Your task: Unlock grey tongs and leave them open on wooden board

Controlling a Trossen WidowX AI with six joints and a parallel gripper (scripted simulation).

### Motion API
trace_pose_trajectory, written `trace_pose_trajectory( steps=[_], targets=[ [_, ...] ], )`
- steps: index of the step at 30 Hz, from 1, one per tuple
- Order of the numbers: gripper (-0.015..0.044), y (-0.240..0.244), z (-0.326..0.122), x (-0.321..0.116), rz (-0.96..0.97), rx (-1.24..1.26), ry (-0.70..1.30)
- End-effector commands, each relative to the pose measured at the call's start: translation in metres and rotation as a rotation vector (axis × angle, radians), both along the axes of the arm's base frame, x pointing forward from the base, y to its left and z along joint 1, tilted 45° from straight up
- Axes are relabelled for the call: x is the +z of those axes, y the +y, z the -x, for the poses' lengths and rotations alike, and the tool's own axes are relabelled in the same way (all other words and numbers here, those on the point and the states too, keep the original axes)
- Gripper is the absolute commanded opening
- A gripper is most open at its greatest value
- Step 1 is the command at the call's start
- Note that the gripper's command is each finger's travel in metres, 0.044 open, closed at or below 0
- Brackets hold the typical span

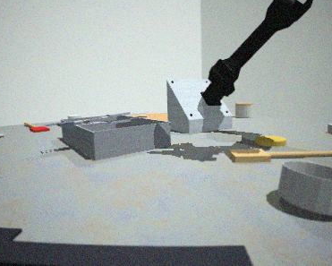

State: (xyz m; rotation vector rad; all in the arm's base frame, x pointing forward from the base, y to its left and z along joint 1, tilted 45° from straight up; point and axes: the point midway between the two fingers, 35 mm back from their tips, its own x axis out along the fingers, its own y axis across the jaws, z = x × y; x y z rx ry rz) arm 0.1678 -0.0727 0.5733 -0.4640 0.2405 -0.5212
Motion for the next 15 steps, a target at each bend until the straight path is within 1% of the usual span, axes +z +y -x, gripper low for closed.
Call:
trace_pose_trajectory(
  steps=[1, 5, 6, 10, 15],
  targets=[
    [0.0374, 0.000, -0.002, -0.001, -0.002, 0.001, 0.004],
    [0.0269, 0.006, -0.020, -0.010, -0.019, 0.022, 0.032],
    [0.0260, 0.008, -0.028, -0.013, -0.022, 0.032, 0.047],
    [0.0260, 0.022, -0.070, -0.038, -0.049, 0.090, 0.132],
    [0.0260, 0.040, -0.127, -0.083, -0.099, 0.165, 0.263]
  ],
)
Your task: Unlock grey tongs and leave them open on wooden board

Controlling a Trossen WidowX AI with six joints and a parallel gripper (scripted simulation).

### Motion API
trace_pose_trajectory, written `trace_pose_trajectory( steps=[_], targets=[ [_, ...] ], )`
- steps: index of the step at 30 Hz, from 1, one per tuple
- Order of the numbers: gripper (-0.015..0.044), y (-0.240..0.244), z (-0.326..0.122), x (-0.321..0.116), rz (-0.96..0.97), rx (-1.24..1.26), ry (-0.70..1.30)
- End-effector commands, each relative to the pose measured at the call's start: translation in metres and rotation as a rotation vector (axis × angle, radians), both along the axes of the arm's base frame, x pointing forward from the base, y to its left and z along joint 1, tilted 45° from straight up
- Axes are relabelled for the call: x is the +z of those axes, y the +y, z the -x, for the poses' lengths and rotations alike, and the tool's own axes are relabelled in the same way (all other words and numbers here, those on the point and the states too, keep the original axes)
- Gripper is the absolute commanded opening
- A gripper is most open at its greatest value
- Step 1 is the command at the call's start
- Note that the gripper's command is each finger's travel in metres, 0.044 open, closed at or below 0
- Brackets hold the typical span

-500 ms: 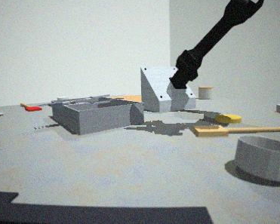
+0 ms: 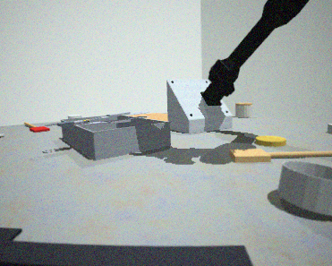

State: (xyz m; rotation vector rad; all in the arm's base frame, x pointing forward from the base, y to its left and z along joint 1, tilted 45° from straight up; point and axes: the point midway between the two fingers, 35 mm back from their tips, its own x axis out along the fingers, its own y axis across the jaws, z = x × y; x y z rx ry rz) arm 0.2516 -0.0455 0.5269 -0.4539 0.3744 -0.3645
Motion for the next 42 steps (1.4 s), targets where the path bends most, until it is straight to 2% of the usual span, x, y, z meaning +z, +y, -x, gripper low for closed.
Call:
trace_pose_trajectory(
  steps=[1, 8, 16, 23, 29, 31, 42],
  targets=[
    [0.0260, 0.015, -0.052, -0.045, -0.023, 0.064, 0.138],
    [0.0260, 0.038, -0.116, -0.129, -0.116, 0.168, 0.351],
    [0.0260, 0.063, -0.159, -0.239, -0.275, 0.263, 0.607],
    [0.0260, 0.085, -0.167, -0.346, -0.468, 0.315, 0.849],
    [0.0260, 0.102, -0.150, -0.435, -0.668, 0.326, 1.063],
    [0.0260, 0.104, -0.146, -0.446, -0.697, 0.324, 1.091],
    [0.0260, 0.102, -0.155, -0.449, -0.697, 0.324, 1.090]
  ],
)
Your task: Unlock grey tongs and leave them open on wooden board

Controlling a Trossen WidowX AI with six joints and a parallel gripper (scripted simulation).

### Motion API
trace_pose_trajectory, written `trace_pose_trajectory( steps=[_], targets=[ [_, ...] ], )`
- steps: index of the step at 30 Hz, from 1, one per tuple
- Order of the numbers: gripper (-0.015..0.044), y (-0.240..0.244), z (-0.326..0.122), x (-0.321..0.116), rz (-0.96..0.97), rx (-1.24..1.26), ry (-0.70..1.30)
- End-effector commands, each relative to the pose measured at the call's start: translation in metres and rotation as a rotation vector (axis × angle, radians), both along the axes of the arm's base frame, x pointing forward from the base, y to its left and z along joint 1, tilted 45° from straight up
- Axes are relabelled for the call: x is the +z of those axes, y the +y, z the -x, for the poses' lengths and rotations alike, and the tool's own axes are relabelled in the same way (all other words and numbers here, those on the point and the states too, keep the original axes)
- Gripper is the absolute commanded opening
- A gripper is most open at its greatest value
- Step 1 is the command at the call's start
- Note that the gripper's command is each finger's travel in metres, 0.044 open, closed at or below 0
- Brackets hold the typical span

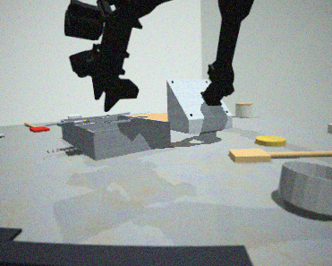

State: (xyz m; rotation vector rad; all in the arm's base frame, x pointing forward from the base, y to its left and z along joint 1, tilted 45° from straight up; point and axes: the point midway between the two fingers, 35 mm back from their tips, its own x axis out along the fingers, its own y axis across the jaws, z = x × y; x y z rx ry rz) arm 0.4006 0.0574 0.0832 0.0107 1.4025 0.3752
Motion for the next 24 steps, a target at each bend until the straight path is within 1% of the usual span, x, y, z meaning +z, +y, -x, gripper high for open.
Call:
trace_pose_trajectory(
  steps=[1, 10, 24],
  targets=[
    [0.0260, -0.001, -0.007, -0.005, -0.010, -0.005, 0.010],
    [0.0260, 0.000, -0.007, -0.007, -0.010, -0.005, 0.010],
    [0.0260, 0.006, -0.011, -0.028, -0.011, -0.005, 0.010]
  ],
)
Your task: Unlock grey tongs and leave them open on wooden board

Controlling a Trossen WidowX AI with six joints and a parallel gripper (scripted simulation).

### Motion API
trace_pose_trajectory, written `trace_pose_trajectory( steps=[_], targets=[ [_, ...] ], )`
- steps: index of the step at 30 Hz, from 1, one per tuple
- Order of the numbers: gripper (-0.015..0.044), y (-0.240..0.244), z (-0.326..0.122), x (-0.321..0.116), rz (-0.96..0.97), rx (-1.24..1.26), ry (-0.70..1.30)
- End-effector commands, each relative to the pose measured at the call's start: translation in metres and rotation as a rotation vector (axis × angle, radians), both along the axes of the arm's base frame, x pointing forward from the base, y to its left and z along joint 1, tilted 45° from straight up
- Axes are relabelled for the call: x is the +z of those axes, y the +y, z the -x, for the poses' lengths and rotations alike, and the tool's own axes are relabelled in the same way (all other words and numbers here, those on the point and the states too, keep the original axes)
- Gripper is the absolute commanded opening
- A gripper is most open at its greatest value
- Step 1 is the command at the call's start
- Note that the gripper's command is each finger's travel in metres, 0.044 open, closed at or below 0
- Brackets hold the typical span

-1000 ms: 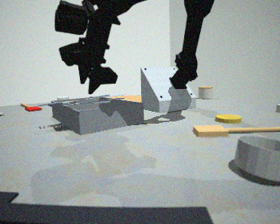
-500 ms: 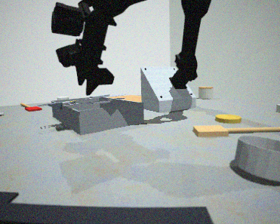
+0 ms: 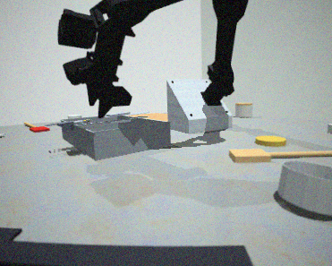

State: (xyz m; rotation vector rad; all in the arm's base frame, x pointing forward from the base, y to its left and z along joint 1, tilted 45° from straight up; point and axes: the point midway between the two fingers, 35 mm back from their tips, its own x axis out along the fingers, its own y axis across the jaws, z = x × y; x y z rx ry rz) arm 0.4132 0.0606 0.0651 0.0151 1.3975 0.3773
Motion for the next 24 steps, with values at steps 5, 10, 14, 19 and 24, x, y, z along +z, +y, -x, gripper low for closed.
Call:
trace_pose_trajectory(
  steps=[5, 10, 14, 19, 24],
  targets=[
    [0.0260, 0.005, 0.000, -0.017, -0.006, -0.003, 0.014],
    [0.0260, 0.007, -0.001, -0.025, -0.006, -0.003, 0.014],
    [0.0260, 0.009, -0.001, -0.031, -0.006, -0.003, 0.014],
    [0.0260, 0.011, -0.002, -0.039, -0.006, -0.003, 0.014],
    [0.0260, 0.013, -0.003, -0.047, -0.006, -0.003, 0.014]
  ],
)
